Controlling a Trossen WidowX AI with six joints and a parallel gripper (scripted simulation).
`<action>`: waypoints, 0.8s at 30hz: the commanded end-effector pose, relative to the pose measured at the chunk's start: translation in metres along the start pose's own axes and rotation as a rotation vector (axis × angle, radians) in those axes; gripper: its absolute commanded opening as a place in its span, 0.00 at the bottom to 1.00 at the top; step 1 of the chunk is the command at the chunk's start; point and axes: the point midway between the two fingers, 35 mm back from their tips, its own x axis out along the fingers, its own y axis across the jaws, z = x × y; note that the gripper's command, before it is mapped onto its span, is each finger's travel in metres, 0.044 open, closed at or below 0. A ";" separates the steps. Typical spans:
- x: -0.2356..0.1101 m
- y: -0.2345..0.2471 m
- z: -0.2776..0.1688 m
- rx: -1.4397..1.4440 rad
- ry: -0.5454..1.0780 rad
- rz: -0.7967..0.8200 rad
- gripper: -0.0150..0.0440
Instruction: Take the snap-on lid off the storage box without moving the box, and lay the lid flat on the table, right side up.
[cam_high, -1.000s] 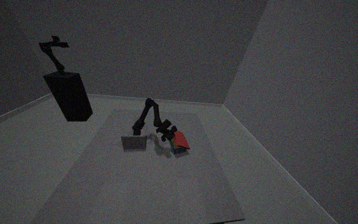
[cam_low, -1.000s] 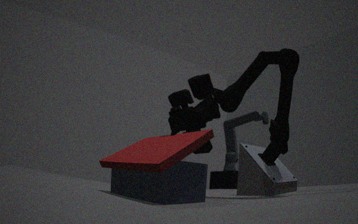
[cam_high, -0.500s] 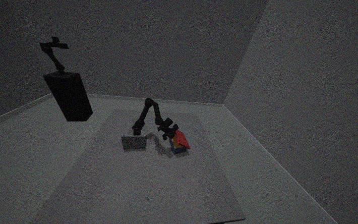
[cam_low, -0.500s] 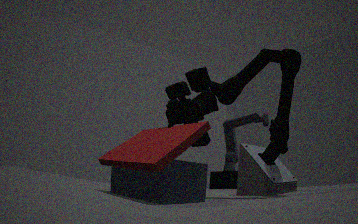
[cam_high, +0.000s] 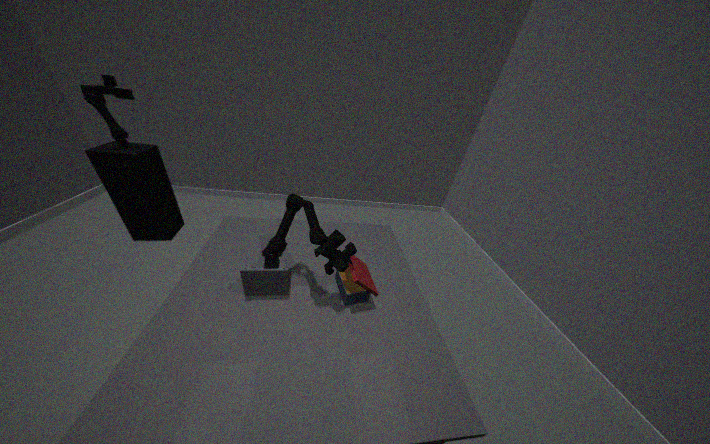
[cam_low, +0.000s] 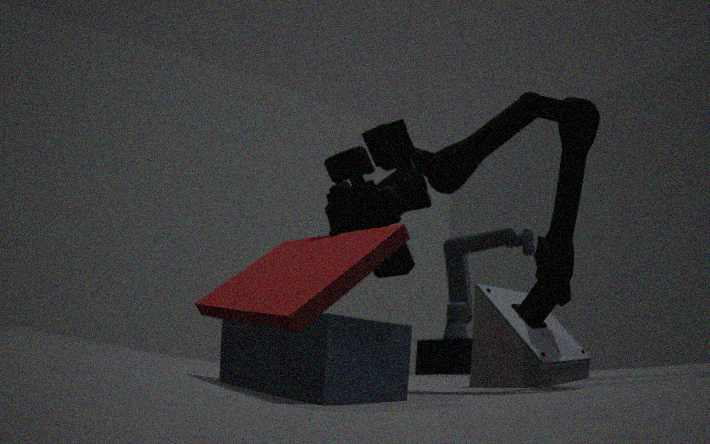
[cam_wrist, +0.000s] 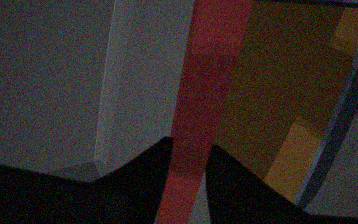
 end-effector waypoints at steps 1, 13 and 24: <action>-0.005 0.009 0.000 -0.013 0.000 0.010 0.25; -0.016 0.021 0.000 -0.013 -0.001 0.010 0.25; -0.025 0.032 0.000 -0.013 -0.001 0.009 0.25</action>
